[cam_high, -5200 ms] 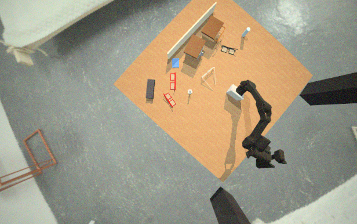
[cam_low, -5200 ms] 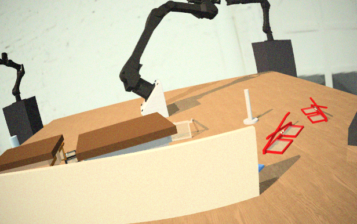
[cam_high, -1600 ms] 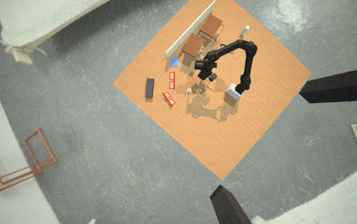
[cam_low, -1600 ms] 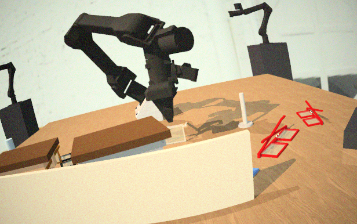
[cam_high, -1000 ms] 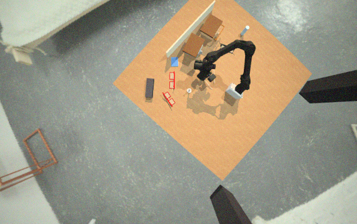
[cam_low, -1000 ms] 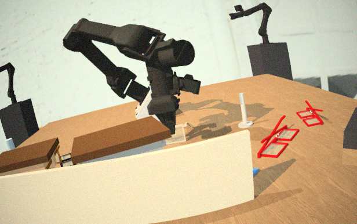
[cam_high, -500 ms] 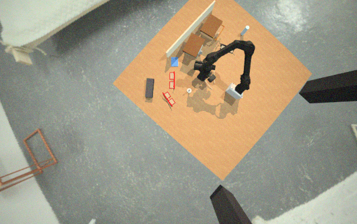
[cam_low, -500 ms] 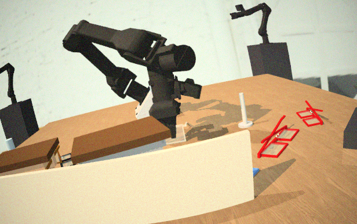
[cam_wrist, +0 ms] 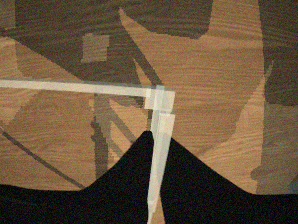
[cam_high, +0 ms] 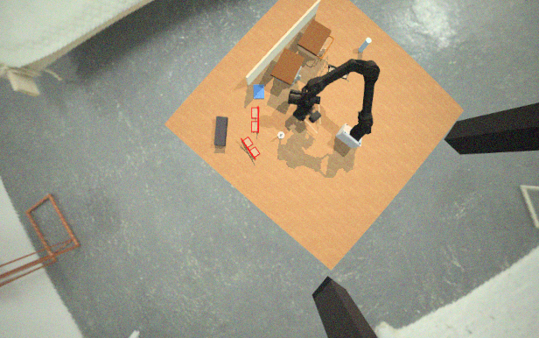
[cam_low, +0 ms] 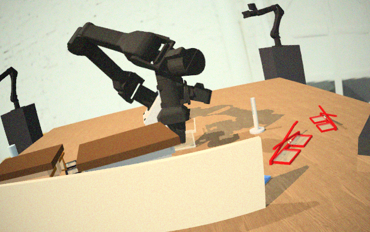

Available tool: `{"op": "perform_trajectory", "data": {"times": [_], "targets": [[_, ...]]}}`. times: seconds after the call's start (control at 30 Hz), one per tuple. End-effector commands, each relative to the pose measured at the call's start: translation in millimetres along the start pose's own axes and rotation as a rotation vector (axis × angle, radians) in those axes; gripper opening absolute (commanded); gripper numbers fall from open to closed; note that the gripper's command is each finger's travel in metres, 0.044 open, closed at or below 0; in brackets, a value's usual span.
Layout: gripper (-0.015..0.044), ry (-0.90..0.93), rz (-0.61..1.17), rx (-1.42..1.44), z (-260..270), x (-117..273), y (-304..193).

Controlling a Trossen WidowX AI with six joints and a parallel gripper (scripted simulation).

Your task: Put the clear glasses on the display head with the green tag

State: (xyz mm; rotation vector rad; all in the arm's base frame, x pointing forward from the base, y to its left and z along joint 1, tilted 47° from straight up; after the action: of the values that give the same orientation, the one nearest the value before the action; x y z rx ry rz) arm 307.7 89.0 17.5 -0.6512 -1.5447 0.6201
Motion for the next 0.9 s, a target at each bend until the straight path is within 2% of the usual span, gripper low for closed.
{"op": "perform_trajectory", "data": {"times": [0.0, 0.2, 0.67, 0.87], "targets": [[0.0000, 0.000, 0.000, 0.000, -0.1, 0.1, 0.0], [0.0000, -0.001, -0.003, 0.001, -1.9, 14.9, 1.2], [0.0000, -0.002, -0.004, 0.003, -1.2, 97.2, 4.5], [0.0000, -0.002, -0.003, -0.008, -0.1, 104.0, 5.4]]}}
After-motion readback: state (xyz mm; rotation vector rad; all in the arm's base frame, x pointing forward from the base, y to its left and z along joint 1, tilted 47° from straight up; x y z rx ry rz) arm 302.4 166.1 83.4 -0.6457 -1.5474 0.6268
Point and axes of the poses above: the point midway between the two fingers, 35 mm back from their tips, its own x axis back along the fingers, its own z axis across the jaws, y = z × x, the point moved 9 cm from there along x, back along the fingers, and after that the axes turned 8 degrees about x, right-handed, at the moved point
